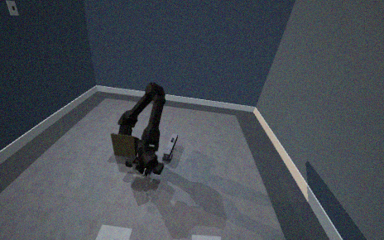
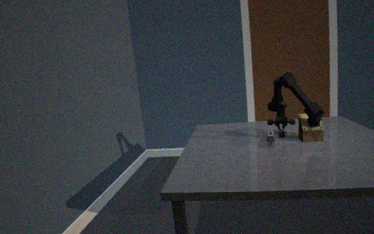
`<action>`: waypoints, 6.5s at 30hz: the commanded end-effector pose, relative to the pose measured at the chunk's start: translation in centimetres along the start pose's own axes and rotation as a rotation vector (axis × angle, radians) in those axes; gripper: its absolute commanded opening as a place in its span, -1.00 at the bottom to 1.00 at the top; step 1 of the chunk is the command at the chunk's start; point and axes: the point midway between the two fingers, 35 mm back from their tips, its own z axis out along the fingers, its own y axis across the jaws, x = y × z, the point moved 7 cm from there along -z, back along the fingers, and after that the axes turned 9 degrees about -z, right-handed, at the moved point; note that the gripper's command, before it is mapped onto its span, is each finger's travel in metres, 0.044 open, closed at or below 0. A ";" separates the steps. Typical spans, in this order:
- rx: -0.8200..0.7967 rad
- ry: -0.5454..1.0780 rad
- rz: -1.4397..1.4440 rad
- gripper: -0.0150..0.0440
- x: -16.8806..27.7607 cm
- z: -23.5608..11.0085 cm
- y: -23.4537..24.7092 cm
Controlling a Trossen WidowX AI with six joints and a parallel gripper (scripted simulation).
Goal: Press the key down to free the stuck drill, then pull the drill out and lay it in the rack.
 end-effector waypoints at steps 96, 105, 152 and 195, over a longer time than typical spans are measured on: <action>-0.007 -0.017 -0.005 -0.49 -0.6 0.4 -0.1; -0.007 -0.017 -0.005 -0.49 -0.6 0.4 -0.1; -0.007 -0.017 -0.005 -0.49 -0.6 0.4 -0.2; -0.005 0.004 -0.002 0.04 -0.1 0.0 0.0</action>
